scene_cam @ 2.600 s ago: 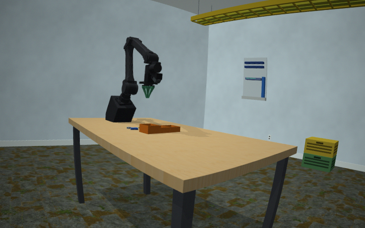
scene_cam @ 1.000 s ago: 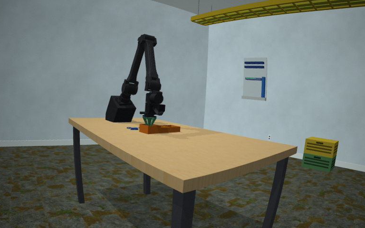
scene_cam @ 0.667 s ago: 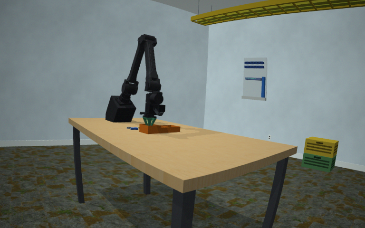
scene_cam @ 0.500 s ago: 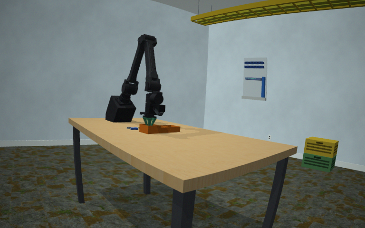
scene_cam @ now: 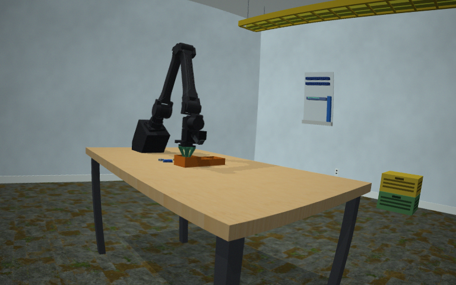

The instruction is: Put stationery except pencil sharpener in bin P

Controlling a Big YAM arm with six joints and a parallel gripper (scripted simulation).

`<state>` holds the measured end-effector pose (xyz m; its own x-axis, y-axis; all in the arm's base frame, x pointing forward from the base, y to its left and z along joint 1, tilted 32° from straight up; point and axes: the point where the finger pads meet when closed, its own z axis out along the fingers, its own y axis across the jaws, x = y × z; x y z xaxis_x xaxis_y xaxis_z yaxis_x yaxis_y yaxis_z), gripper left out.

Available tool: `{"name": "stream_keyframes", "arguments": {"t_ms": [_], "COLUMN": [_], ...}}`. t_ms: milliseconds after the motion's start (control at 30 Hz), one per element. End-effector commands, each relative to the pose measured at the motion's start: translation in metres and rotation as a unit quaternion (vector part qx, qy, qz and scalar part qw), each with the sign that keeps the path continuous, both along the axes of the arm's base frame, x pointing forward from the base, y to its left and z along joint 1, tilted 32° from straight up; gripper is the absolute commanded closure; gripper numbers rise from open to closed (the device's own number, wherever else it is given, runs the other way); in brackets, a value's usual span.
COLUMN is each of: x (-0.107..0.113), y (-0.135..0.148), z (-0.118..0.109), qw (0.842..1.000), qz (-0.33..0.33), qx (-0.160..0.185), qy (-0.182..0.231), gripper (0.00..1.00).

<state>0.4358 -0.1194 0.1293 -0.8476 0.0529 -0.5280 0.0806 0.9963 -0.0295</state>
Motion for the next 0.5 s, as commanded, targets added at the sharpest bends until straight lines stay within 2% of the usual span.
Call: {"name": "stream_keyframes", "arguments": {"t_ms": [0, 67, 167, 267, 300, 367, 467], "x": [0.0104, 0.0082, 0.0097, 0.0081, 0.0088, 0.008, 0.0076], "y": [0.0036, -0.0011, 0.0039, -0.001, 0.0042, -0.0009, 0.0047], "z": [0.0229, 0.0162, 0.0224, 0.0162, 0.0218, 0.0162, 0.0204], "qw": [1.0, 1.0, 1.0, 1.0, 1.0, 1.0, 1.0], "qz": [0.0, -0.001, 0.0, -0.001, 0.0, -0.001, 0.0], "qx": [-0.005, -0.005, -0.005, -0.005, -0.005, -0.005, -0.004], "qy": [-0.029, -0.019, -0.028, -0.019, -0.027, -0.019, -0.026], "gripper": [0.92, 0.92, 0.92, 0.92, 0.92, 0.92, 0.92]}}
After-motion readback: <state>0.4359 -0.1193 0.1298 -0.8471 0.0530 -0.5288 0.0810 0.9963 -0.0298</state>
